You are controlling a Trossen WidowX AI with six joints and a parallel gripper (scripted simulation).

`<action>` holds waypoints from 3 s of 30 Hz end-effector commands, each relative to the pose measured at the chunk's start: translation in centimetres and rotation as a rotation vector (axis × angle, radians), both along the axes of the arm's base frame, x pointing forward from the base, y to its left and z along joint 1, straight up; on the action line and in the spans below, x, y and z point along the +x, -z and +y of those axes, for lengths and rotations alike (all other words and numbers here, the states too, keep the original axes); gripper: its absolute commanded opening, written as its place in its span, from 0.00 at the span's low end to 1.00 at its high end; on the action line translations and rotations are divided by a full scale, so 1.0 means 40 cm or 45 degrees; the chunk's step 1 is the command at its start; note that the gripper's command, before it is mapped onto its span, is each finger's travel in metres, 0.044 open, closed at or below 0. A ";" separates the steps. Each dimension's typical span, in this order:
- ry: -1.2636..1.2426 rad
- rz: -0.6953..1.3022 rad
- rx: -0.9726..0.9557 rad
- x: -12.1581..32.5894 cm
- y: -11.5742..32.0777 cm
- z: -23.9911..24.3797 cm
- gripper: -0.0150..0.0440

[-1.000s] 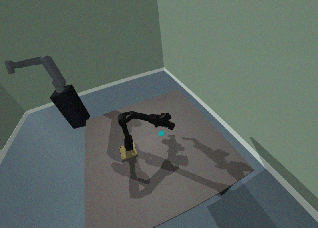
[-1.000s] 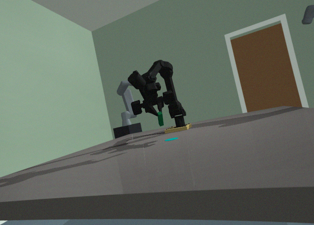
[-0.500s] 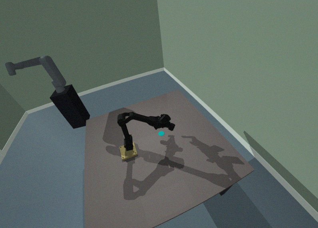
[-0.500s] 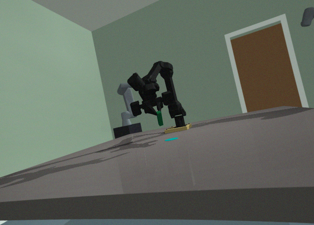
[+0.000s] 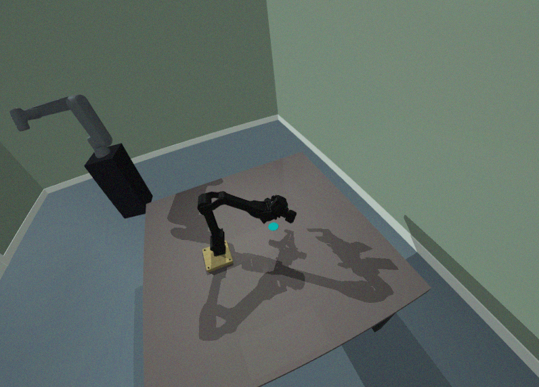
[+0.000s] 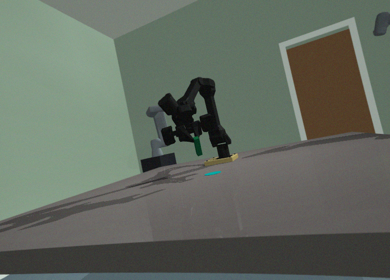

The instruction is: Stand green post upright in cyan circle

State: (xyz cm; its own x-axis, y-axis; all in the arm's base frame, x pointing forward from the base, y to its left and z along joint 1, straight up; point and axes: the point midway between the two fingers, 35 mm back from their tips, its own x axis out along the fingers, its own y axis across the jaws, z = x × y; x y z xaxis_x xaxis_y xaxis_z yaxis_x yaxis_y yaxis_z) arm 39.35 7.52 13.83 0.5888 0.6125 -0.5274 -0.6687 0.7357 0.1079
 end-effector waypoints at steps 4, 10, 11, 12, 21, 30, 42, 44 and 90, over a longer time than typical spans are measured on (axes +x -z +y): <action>-0.002 -0.031 0.047 -0.009 0.001 -0.006 0.29; -0.007 -0.065 0.077 -0.015 -0.002 -0.010 0.29; -0.008 -0.070 0.082 -0.016 -0.003 -0.010 0.29; -0.009 -0.076 0.087 -0.017 -0.003 -0.011 0.29; -0.020 -0.126 0.128 -0.027 -0.008 -0.017 0.29; -0.033 -0.176 0.167 -0.040 -0.013 -0.023 0.29; -0.055 -0.241 0.213 -0.061 -0.019 -0.030 0.29; -0.059 -0.252 0.221 -0.065 -0.020 -0.031 0.29; -0.187 -0.486 0.338 -0.185 -0.039 -0.045 0.29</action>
